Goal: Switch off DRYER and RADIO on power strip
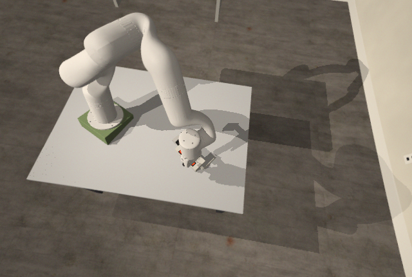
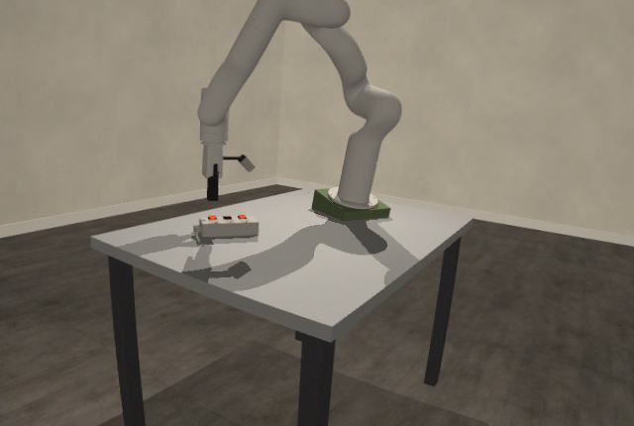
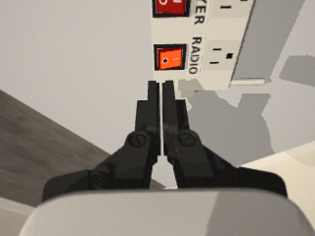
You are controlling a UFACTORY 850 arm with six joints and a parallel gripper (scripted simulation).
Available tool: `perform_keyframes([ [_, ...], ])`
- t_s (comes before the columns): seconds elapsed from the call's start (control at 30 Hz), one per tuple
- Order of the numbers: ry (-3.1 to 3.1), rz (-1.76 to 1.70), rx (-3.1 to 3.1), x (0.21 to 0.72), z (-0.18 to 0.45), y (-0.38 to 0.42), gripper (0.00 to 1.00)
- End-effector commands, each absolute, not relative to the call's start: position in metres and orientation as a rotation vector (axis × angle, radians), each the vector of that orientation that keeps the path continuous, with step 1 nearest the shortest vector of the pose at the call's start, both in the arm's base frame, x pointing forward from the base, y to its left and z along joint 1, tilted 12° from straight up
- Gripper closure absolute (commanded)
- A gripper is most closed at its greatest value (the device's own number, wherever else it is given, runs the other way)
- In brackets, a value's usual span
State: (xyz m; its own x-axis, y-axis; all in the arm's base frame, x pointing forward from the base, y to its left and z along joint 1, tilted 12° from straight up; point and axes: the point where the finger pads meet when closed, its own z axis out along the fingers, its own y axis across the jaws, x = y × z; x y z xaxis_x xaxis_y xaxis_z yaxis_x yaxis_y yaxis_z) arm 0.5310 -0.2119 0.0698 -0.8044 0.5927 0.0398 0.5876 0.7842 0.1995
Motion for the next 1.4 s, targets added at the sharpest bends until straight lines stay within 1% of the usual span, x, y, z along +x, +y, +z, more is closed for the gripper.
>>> perform_keyframes([
  [0.0, 2.942, 0.316, 0.973, 0.532, 0.071, -0.212, 1.0],
  [0.7, 2.942, 0.316, 0.973, 0.532, 0.069, -0.212, 1.0],
  [1.37, 2.942, 0.316, 0.973, 0.534, 0.05, -0.209, 1.0],
])
